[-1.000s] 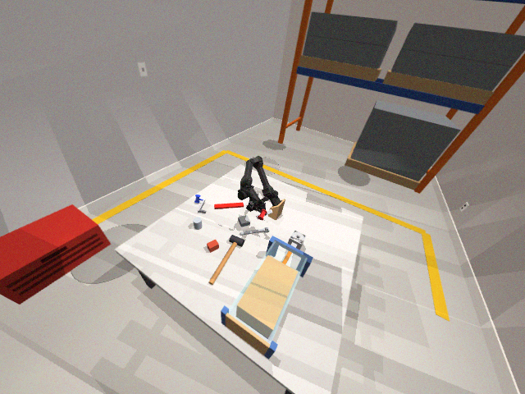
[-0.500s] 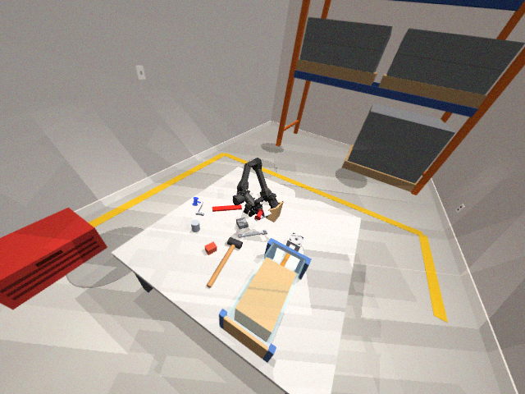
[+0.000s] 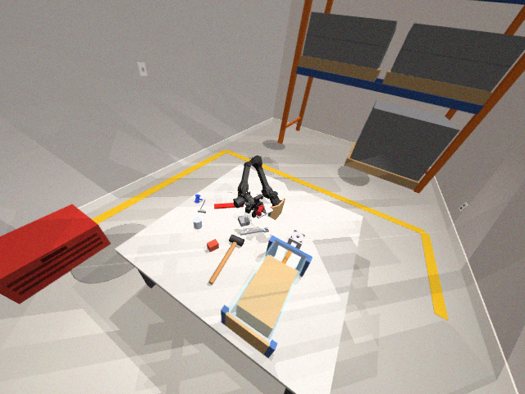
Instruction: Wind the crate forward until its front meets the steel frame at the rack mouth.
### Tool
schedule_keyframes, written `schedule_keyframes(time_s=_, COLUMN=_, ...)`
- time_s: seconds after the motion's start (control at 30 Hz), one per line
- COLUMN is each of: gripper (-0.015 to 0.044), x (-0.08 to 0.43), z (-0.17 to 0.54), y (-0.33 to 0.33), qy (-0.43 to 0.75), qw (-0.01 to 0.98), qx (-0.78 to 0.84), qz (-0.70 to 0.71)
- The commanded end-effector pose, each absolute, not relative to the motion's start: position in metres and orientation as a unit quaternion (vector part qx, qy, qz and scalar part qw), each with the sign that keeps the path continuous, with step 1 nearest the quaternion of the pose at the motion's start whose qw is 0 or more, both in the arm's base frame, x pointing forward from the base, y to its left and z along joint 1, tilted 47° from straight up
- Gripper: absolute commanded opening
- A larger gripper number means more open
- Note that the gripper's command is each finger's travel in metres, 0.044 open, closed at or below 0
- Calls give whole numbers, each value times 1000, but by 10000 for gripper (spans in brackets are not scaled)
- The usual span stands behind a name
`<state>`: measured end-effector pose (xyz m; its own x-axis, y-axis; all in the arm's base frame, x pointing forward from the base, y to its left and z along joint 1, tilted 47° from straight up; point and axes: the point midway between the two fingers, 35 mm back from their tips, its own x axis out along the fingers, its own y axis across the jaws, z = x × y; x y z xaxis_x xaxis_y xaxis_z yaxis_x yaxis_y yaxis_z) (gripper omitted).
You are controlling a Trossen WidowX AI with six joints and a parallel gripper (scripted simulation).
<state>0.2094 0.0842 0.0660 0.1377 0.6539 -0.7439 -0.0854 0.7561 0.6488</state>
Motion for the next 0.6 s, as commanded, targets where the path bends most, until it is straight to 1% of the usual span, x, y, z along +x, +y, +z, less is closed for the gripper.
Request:
schedule_keyframes(time_s=0.0, gripper=0, x=209, z=68, y=87, qy=597, qw=710, qx=249, qz=279)
schedule_keyframes(time_s=0.27, gripper=0, x=211, z=63, y=86, qy=600, qw=713, qx=243, qz=269)
schedule_keyframes(time_s=0.57, gripper=0, x=226, z=26, y=109, qy=612, qw=709, qx=230, qz=263)
